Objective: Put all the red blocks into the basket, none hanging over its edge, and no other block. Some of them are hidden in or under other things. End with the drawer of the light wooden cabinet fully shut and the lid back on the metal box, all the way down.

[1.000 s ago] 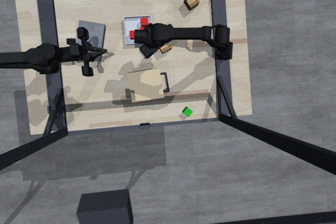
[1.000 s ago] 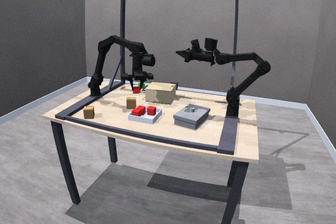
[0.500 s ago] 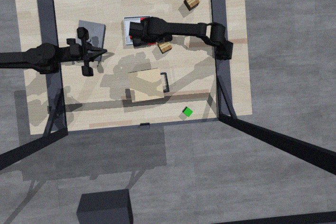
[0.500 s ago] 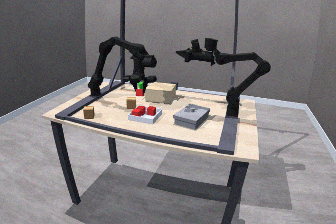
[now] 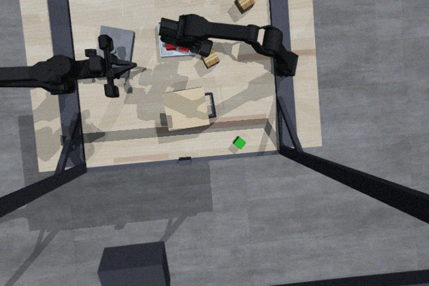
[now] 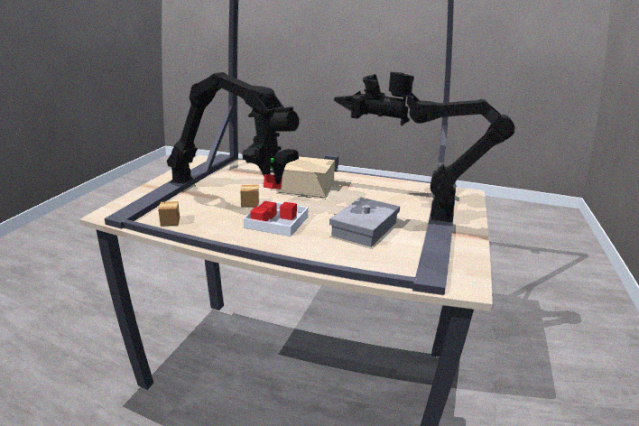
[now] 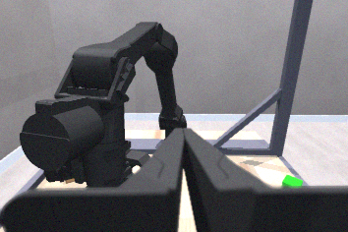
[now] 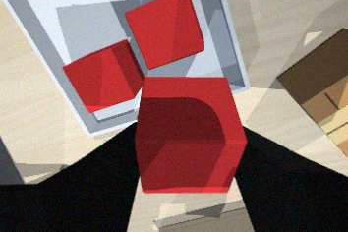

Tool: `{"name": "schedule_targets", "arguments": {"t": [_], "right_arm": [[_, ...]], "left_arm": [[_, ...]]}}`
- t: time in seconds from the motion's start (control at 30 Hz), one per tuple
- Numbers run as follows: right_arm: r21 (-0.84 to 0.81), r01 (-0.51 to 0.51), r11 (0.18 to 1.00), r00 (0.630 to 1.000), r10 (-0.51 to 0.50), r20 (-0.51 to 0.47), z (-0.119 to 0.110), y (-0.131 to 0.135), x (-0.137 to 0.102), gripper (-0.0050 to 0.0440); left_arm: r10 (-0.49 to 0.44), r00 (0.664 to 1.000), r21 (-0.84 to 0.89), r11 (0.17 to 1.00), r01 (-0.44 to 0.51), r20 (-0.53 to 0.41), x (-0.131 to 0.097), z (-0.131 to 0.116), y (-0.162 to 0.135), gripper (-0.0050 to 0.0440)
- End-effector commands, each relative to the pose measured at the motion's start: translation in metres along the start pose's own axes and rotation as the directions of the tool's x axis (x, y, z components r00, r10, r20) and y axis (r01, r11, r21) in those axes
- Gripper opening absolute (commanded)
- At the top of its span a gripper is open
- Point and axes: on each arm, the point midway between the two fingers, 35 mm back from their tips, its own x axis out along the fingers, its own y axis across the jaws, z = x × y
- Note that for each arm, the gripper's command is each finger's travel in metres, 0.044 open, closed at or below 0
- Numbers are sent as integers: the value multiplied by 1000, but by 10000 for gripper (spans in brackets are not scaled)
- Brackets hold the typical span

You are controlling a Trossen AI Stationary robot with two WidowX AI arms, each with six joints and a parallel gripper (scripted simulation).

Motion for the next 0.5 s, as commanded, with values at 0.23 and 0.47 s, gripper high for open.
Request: {"name": "schedule_targets", "arguments": {"t": [0.23,0.47], "right_arm": [[337,-96,937,993,114,-33,12,36,-13,-50],[600,-99,794,986,158,-46,28,56,-8,-50]], "left_arm": [[-9,999,6,1000,9,36,-1,16,-2,-50],[-9,999,6,1000,9,36,-1,16,-2,-50]]}}
